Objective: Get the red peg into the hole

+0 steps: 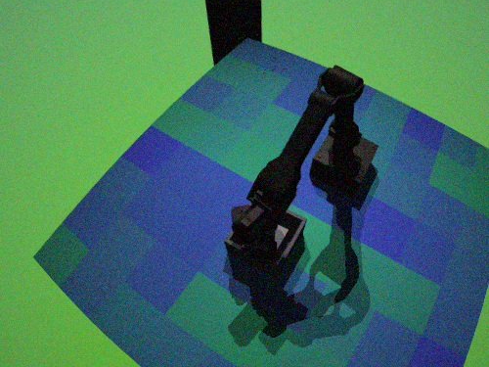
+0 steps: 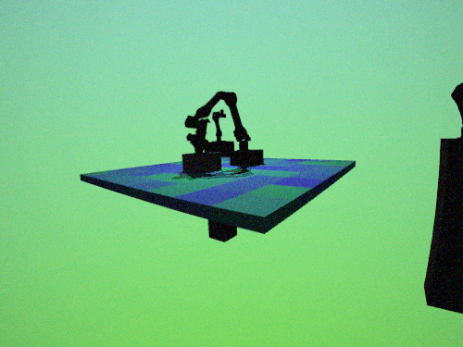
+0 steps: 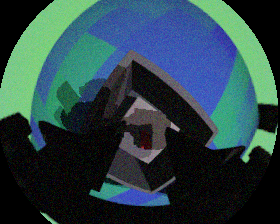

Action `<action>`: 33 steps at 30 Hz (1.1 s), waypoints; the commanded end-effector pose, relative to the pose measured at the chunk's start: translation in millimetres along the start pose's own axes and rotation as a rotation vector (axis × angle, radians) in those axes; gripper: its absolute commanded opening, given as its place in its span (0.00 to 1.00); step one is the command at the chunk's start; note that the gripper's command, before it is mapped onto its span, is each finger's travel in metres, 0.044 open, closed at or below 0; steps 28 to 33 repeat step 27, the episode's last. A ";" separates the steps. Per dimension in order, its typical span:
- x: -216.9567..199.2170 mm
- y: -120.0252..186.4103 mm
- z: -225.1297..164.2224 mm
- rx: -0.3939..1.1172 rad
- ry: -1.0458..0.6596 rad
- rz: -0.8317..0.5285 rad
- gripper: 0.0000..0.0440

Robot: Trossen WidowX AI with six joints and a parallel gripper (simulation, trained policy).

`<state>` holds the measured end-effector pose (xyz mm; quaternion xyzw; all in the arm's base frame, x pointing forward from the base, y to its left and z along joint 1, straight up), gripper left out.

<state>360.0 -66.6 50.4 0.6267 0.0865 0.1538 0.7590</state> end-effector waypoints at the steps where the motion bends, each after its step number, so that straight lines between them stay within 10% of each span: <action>1: 10.2 -0.2 10.2 -0.014 0.013 0.018 0.76; 7: 21.5 -0.6 27.0 -0.042 0.023 0.036 1.00; 33: 38.4 8.6 71.4 -0.147 -0.018 0.114 1.00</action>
Point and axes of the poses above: the point midway between the two fingers, 35 mm back from their tips, its own y axis back along the fingers, its own x axis across the jaws, z = x × y, the point moved 2 cm from there along y, back along the fingers, and after that the axes turned 11 degrees about -y, right-handed, at the moved point
